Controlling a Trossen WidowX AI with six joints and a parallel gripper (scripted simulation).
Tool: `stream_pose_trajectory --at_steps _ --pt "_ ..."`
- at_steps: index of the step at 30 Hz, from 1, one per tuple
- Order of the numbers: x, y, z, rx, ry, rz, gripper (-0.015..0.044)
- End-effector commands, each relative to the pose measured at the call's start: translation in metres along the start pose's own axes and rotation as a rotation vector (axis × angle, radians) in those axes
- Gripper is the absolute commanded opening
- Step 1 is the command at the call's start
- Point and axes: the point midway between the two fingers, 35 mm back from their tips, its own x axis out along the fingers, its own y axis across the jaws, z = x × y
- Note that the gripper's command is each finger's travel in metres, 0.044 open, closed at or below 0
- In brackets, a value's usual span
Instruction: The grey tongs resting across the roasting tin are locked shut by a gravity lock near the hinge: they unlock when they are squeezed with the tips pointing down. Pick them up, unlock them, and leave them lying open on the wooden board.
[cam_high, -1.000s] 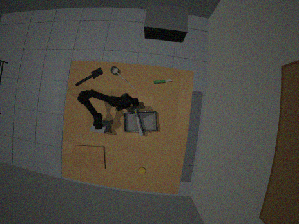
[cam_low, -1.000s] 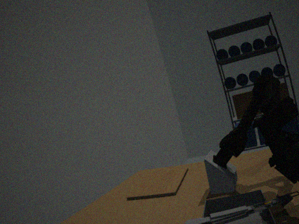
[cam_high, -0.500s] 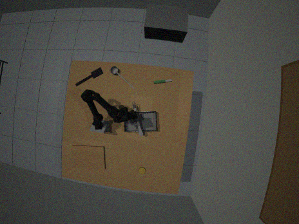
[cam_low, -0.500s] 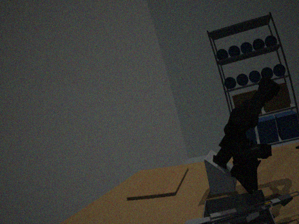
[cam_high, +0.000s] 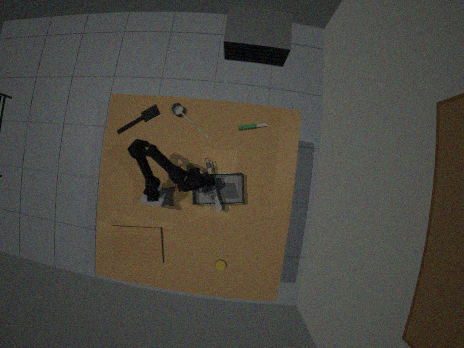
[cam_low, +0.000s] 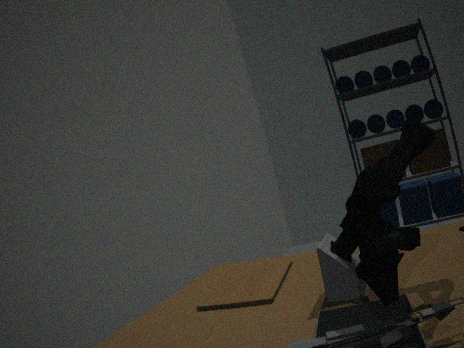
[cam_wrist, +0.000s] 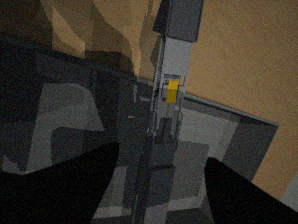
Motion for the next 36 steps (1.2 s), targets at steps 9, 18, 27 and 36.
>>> stream_pose_trajectory --at_steps 9,18,27,36 --pt "0.019 -0.002 -0.004 0.001 0.009 0.003 0.0260" --pt "0.033 -0.003 -0.004 0.000 0.010 0.004 0.0260" --pt "0.048 -0.003 -0.004 0.000 0.009 0.003 0.0260" --pt "0.062 -0.002 -0.003 0.001 0.006 -0.001 0.0260"
